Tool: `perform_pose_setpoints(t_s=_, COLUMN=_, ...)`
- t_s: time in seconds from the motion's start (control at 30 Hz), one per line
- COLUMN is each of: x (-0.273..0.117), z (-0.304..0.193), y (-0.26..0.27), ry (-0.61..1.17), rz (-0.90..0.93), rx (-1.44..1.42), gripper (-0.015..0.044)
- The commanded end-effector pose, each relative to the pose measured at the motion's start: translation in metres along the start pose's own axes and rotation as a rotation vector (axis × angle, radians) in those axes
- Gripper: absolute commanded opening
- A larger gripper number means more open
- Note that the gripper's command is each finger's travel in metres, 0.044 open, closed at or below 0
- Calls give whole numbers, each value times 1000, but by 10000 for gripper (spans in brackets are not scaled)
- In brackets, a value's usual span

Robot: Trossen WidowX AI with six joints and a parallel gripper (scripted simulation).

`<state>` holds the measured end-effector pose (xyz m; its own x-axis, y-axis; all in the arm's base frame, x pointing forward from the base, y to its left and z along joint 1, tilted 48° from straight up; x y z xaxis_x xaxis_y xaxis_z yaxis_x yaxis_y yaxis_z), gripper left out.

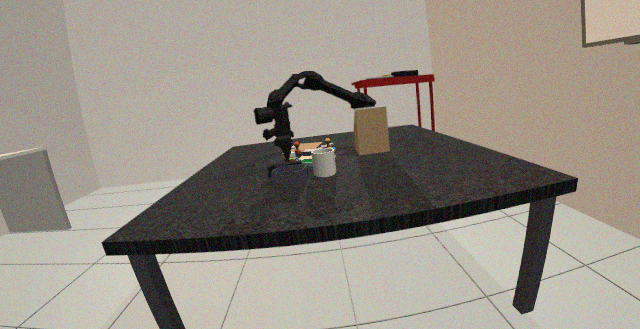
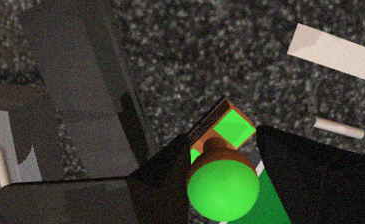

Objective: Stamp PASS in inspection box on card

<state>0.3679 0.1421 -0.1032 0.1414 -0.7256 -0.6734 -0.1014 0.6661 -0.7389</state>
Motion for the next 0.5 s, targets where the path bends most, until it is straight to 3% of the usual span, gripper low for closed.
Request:
perform_pose_setpoints(t_s=0.0, x=-5, z=2, y=-1, ry=-4, rz=6, rx=10, gripper=0)
perform_pose_setpoints(t_s=0.47, x=-12, z=2, y=-1, ry=-4, rz=8, rx=10, gripper=0)
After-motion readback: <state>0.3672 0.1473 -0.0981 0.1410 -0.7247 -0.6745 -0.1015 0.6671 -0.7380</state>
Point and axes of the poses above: the point midway between the two fingers, 35 mm back from their tips, its own x axis out along the fingers, its own y axis across the jaws, z = x × y, the point moved 5 cm from there along -x, back along the fingers
